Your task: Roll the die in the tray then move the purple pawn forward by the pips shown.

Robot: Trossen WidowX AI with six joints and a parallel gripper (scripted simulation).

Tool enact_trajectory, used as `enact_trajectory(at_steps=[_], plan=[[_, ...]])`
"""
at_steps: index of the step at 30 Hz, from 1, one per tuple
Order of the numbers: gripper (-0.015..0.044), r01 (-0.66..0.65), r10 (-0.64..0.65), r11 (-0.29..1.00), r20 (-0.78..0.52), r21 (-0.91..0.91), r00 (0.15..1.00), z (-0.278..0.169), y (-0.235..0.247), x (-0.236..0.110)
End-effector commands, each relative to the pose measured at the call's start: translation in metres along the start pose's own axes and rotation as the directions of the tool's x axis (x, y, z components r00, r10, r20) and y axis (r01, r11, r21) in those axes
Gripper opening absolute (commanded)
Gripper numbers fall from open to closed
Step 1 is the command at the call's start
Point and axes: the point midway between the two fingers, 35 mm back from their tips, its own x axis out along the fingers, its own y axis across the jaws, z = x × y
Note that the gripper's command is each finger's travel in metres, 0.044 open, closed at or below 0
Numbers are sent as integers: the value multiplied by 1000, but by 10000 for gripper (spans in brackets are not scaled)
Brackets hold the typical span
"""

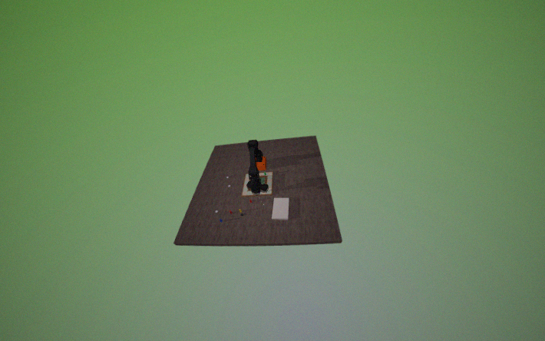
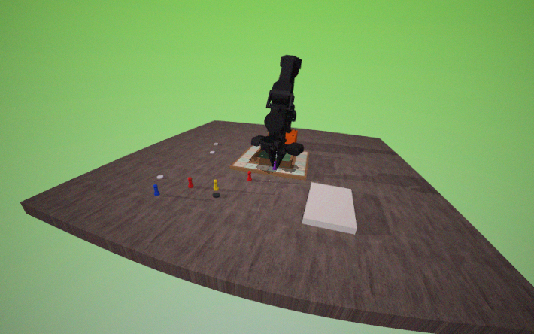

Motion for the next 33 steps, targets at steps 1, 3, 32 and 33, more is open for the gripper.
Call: enact_trajectory(at_steps=[1,3,32,33], plan=[[35,3,-3,1000,1,4,1000,0,0,1],[22,3,-3,1000,1,4,1000,0,0,1],[0,3,-3,1000,1,4,1000,-7,5,-124],[0,3,-3,1000,1,4,1000,-10,7,-122]])
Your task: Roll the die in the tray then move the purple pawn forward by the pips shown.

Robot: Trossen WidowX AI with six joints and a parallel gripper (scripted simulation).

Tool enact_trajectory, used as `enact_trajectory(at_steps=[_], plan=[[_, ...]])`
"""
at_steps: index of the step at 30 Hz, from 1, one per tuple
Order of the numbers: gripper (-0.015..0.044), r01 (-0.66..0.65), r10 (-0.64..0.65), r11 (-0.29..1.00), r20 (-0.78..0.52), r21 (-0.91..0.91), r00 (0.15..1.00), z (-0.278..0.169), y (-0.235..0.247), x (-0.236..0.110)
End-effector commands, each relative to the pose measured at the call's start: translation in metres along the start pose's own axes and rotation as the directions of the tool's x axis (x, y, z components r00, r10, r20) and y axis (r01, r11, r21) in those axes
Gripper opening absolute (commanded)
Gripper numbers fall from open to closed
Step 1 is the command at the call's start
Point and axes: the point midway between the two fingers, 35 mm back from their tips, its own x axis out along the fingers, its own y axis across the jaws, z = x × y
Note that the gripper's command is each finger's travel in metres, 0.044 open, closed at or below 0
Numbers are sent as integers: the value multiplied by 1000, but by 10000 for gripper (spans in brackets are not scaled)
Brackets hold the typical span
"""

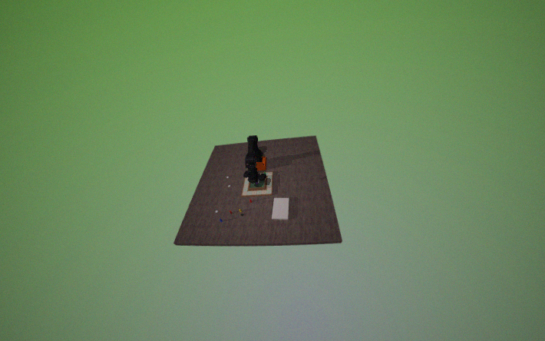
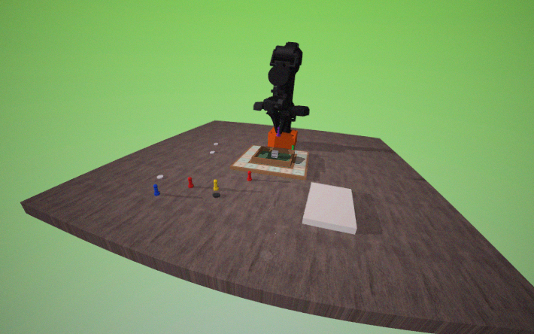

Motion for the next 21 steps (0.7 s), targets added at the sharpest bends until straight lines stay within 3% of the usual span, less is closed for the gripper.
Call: enact_trajectory(at_steps=[1,21], plan=[[0,7,-7,1000,-13,0,1000,-11,5,6],[0,5,-5,1000,-18,0,1000,-81,33,40]])
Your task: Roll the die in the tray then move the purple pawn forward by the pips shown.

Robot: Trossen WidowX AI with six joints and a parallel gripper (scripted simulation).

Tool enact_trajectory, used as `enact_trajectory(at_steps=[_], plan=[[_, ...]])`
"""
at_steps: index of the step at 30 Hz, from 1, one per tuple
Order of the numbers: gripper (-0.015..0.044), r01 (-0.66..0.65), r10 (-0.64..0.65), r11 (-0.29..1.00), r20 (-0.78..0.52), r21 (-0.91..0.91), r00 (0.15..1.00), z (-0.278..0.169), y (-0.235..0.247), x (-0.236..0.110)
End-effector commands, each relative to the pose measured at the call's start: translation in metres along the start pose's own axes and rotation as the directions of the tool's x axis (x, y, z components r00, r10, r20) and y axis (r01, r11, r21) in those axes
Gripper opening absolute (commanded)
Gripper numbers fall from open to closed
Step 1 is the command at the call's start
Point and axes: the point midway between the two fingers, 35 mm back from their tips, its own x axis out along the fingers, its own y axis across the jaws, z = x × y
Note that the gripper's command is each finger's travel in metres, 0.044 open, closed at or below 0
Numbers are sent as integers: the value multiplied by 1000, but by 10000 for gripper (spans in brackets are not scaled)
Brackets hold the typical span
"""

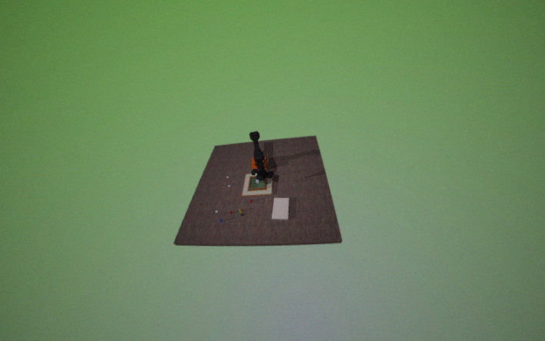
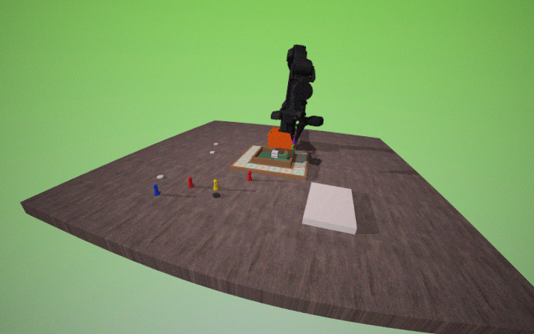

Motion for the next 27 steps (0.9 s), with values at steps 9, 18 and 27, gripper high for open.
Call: enact_trajectory(at_steps=[9,18,27], plan=[[0,3,-3,1000,-2,4,1000,-44,6,23],[0,2,-2,1000,-5,4,1000,-79,6,40],[0,2,-2,1000,-5,4,1000,-84,5,62]])
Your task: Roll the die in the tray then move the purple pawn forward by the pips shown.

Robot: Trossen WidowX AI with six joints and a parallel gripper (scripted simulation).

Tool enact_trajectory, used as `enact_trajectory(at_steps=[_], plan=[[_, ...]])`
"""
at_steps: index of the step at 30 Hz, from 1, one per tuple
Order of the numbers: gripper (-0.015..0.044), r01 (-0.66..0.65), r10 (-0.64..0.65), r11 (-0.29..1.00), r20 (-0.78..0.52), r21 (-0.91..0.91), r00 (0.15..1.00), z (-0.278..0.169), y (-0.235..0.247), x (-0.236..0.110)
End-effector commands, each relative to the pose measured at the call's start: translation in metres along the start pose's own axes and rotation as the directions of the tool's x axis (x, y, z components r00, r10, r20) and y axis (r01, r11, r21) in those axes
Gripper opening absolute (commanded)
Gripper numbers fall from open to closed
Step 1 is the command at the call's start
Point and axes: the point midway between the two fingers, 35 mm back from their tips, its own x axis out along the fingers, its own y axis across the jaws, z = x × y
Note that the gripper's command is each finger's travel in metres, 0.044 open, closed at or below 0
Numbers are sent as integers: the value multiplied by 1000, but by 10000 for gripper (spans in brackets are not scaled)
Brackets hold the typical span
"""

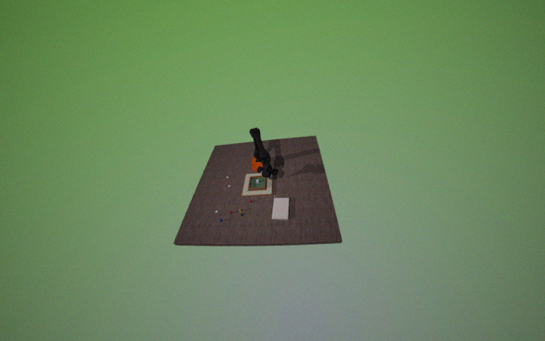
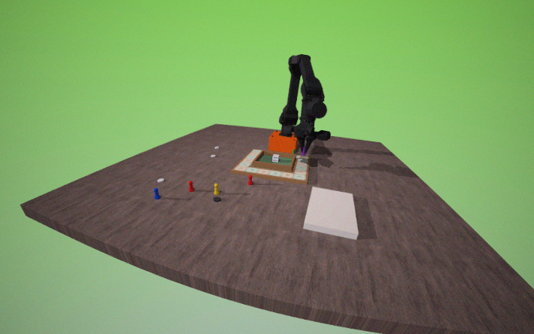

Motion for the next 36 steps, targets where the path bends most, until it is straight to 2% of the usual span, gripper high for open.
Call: enact_trajectory(at_steps=[1,21,31,34,36], plan=[[0,11,-11,1000,-7,4,1000,-2,-2,19],[0,11,-11,1000,-7,4,1000,-3,-3,46],[263,3,-3,1000,-4,0,1000,-2,-1,37],[341,9,-9,1000,-6,3,1000,-1,0,1],[394,10,-10,1000,-7,4,1000,-1,0,-10]])
